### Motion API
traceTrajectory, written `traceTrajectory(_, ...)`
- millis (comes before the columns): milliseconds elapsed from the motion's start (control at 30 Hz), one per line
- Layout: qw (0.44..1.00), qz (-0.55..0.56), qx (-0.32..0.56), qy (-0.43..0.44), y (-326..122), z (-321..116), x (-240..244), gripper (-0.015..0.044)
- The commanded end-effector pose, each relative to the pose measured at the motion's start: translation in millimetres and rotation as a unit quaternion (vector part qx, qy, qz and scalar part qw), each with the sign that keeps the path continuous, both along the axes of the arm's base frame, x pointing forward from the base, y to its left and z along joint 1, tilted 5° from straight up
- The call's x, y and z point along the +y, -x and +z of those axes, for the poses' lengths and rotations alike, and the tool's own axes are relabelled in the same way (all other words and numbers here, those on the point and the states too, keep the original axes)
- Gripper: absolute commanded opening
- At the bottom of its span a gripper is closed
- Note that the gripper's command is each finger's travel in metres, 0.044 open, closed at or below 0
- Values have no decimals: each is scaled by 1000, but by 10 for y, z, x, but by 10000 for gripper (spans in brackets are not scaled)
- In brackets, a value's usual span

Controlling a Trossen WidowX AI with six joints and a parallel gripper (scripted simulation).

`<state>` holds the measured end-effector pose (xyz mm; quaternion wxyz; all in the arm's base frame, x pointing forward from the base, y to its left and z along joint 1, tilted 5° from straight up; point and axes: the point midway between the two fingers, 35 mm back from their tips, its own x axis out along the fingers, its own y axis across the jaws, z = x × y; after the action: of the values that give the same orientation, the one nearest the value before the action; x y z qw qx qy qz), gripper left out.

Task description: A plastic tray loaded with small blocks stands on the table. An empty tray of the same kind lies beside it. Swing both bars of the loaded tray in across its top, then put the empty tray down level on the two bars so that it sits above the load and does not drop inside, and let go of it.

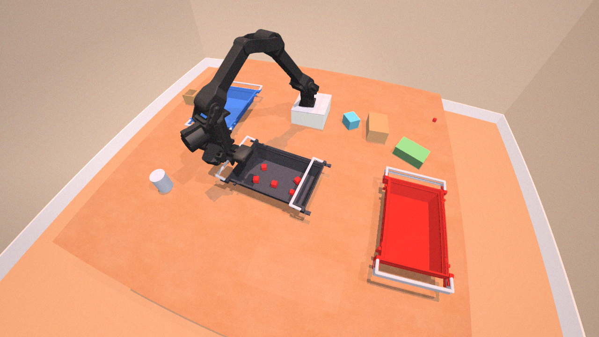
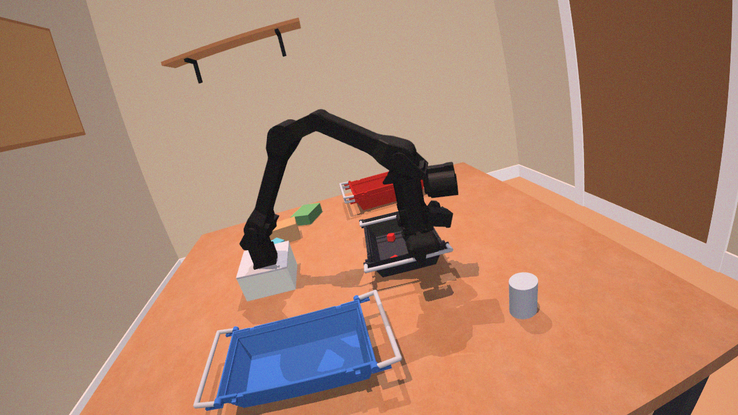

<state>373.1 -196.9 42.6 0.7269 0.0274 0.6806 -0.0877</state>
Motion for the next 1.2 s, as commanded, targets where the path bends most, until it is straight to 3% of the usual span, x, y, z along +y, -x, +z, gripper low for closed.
traceTrajectory(0,1000,0,-6,-2,-27,158,112,86)
traceTrajectory(400,1000,0,-6,-3,-76,212,438,86)
traceTrajectory(667,1000,0,-6,-4,-136,-13,702,86)
traceTrajectory(1033,1000,0,-6,-4,-122,468,684,86)
traceTrajectory(1167,1000,2,-7,-5,-127,415,688,86)
